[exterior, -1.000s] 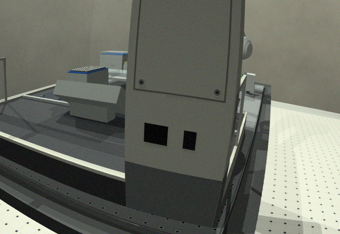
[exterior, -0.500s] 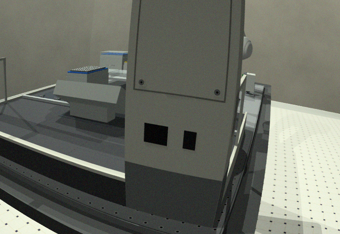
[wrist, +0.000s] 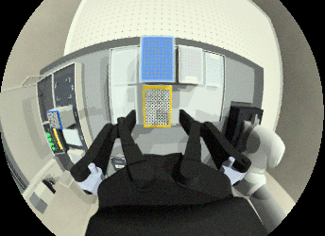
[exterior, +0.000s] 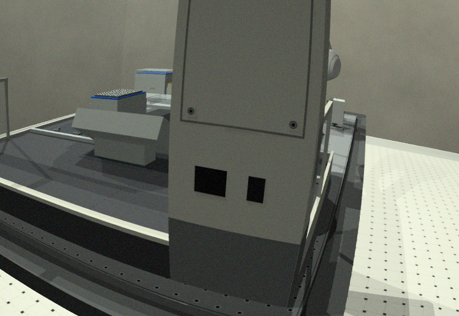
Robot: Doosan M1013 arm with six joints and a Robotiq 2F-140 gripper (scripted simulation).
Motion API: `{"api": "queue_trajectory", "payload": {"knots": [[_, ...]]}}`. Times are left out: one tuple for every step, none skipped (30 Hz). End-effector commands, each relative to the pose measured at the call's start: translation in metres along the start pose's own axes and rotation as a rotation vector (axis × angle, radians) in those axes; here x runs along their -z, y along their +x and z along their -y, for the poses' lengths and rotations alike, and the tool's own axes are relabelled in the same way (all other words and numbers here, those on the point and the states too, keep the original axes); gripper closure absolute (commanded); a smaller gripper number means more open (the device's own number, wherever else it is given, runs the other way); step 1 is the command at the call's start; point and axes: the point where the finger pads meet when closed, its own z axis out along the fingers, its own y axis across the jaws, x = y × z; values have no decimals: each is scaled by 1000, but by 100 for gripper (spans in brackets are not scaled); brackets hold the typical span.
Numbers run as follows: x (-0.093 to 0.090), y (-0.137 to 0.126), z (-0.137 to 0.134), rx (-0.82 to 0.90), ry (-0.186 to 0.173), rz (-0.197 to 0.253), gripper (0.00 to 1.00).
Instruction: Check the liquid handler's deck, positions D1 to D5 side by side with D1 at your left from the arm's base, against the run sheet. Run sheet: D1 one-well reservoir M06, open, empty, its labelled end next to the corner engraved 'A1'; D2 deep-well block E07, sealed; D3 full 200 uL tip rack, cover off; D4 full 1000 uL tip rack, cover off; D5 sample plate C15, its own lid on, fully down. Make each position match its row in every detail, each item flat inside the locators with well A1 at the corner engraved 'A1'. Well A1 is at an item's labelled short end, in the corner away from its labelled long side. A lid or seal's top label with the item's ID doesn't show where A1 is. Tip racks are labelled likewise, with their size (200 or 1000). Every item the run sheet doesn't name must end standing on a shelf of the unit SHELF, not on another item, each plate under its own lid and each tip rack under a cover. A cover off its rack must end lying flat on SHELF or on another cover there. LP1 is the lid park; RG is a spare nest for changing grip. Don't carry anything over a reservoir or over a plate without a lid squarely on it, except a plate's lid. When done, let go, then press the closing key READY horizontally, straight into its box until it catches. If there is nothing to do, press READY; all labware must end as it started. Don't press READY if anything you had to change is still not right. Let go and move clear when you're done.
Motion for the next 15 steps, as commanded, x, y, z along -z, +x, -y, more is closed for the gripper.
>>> {"api": "queue_trajectory", "payload": {"knots": [[3, 0, 0, 0, 1, 0, 34], [3, 0, 0, 0, 1, 0, 34], [4, 0, 0, 0, 1, 0, 34], [6, 0, 0, 0, 1, 0, 34], [8, 0, 0, 0, 1, 0, 34], [9, 0, 0, 0, 1, 0, 34], [11, 0, 0, 0, 1, 0, 34], [13, 0, 0, 0, 1, 0, 34], [14, 0, 0, 0, 1, 0, 34], [16, 0, 0, 0, 1, 0, 34], [18, 0, 0, 0, 1, 0, 34], [19, 0, 0, 0, 1, 0, 34], [21, 0, 0, 0, 1, 0, 34], [23, 0, 0, 0, 1, 0, 34], [24, 0, 0, 0, 1, 0, 34]]}}
